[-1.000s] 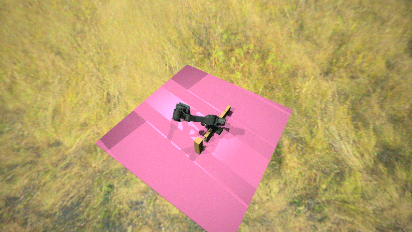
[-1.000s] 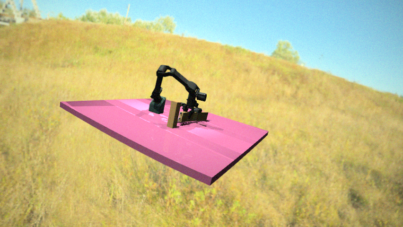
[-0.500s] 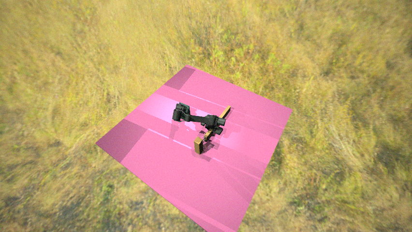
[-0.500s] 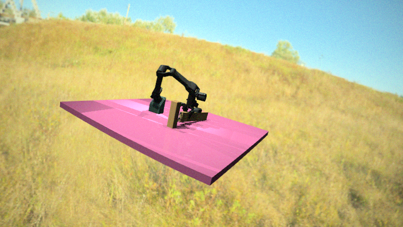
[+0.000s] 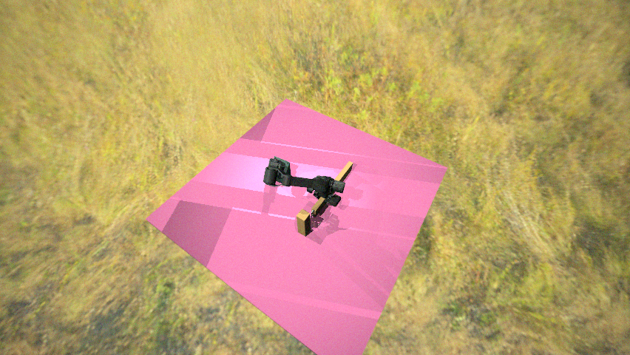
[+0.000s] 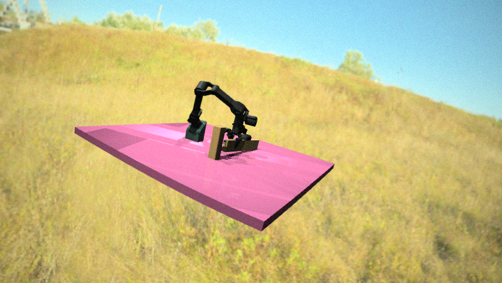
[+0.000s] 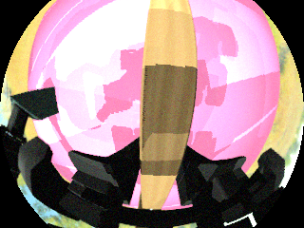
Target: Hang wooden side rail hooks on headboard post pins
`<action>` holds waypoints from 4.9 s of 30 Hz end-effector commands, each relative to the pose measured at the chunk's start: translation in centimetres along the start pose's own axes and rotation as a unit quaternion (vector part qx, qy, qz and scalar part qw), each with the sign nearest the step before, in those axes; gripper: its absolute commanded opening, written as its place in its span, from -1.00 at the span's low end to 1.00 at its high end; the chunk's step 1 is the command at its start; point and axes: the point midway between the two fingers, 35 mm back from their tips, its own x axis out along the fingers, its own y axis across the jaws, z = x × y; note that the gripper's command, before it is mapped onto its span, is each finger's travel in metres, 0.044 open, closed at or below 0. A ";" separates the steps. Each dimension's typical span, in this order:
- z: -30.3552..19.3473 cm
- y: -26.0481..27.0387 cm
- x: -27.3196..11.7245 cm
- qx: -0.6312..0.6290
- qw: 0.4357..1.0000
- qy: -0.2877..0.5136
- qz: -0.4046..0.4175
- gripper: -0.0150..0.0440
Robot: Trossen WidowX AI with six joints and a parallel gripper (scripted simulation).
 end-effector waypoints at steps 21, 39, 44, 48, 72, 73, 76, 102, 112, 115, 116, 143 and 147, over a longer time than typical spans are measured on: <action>-0.3 -0.3 -0.5 -0.001 1.000 -0.001 -0.007 -0.49; -0.5 -0.4 -0.5 -0.001 1.000 -0.001 -0.007 -0.49; -0.5 -0.4 -0.5 -0.001 1.000 -0.001 -0.007 -0.49; -0.5 -0.4 -0.5 -0.001 1.000 -0.001 -0.007 -0.49; -0.8 -0.2 -0.4 -0.001 1.000 -0.001 -0.007 -0.49; -0.8 -0.2 -0.4 -0.001 1.000 -0.001 -0.007 -0.49; -0.9 -0.1 -0.4 -0.001 1.000 -0.001 -0.007 -0.49; -1.1 -0.2 -0.4 -0.001 1.000 -0.001 -0.007 -0.49; -1.2 -0.2 -0.4 -0.001 1.000 -0.001 -0.007 -0.49; -1.3 -0.2 -0.4 -0.001 1.000 -0.001 -0.007 -0.49; -1.3 -0.2 -0.4 -0.001 1.000 -0.001 -0.007 -0.49; -1.6 -0.1 -0.3 -0.001 1.000 -0.001 -0.007 -0.49; -1.6 -0.1 -0.3 -0.001 1.000 -0.001 -0.007 -0.49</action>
